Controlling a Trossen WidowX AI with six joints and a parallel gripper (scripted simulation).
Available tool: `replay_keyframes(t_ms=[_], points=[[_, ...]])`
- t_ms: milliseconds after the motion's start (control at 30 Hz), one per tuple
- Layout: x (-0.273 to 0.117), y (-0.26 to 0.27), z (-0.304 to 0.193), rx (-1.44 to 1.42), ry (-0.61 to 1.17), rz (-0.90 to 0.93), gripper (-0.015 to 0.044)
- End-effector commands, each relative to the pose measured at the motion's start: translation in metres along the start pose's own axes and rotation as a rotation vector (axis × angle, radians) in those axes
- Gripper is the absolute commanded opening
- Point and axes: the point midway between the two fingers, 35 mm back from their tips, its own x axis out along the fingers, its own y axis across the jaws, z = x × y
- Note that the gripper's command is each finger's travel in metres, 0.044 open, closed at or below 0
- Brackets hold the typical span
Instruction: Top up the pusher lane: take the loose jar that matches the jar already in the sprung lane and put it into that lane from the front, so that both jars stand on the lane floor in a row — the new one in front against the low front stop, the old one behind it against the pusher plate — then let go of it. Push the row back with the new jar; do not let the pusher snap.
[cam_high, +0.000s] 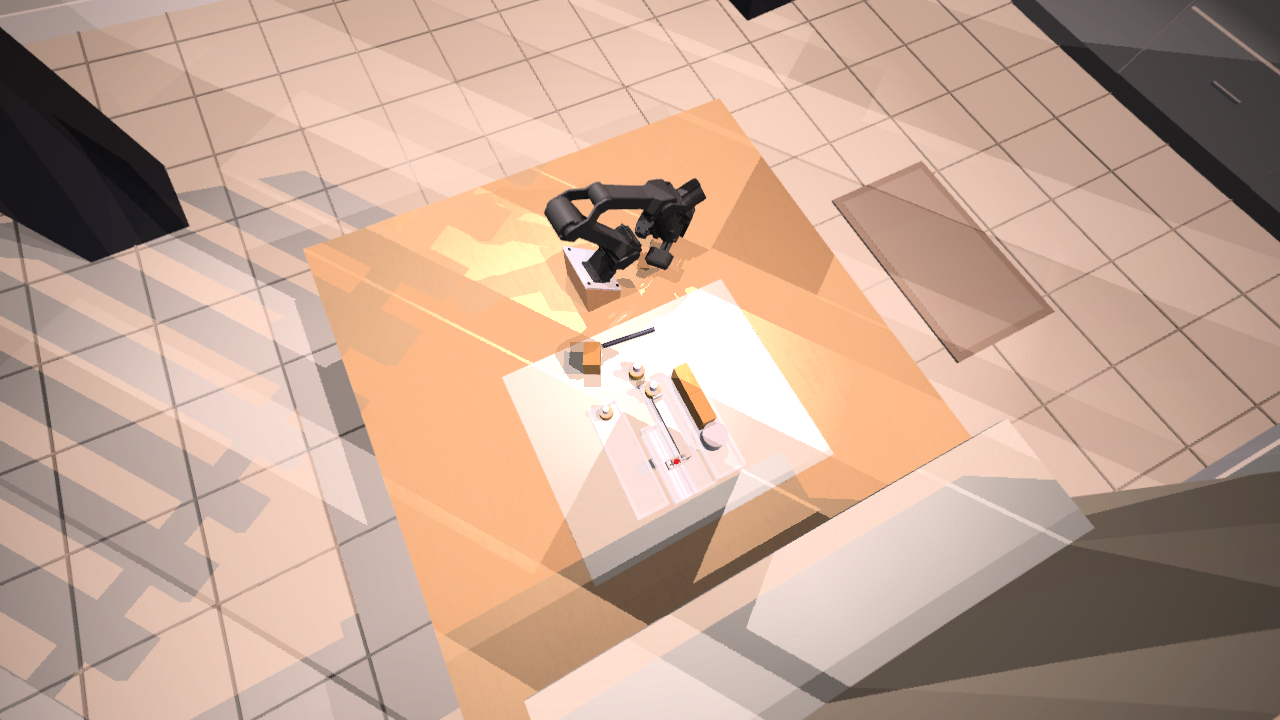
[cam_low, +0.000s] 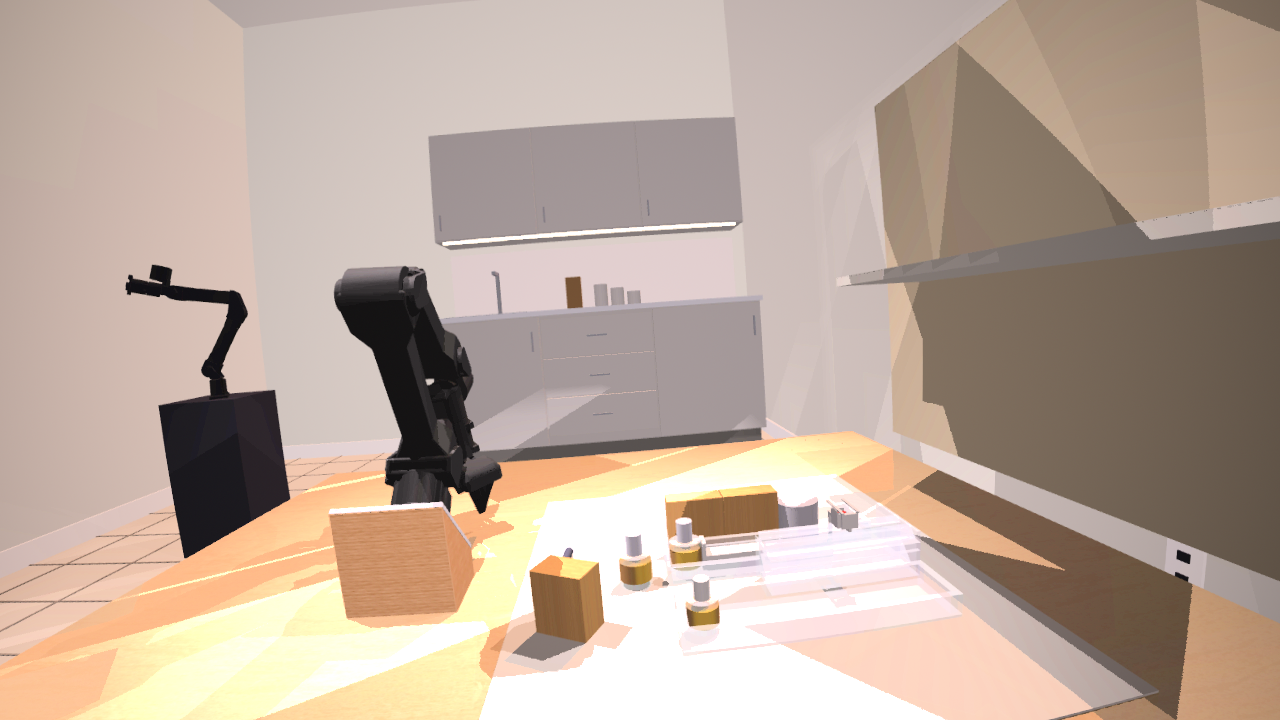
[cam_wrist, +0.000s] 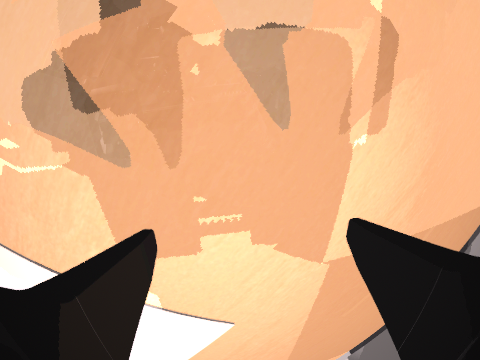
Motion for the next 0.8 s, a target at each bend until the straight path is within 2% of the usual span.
replay_keyframes(t_ms=[0, 33, 467, 767], points=[[0.000, 0.001, -0.001, 0.009, 0.000, 0.007, 0.0426], [0.001, 0.003, -0.003, 0.036, 0.001, 0.029, 0.0440], [0.010, 0.074, -0.061, 0.880, 0.105, 0.517, 0.0440], [-0.003, 0.144, -0.090, 1.587, 0.238, 0.731, 0.0440]])
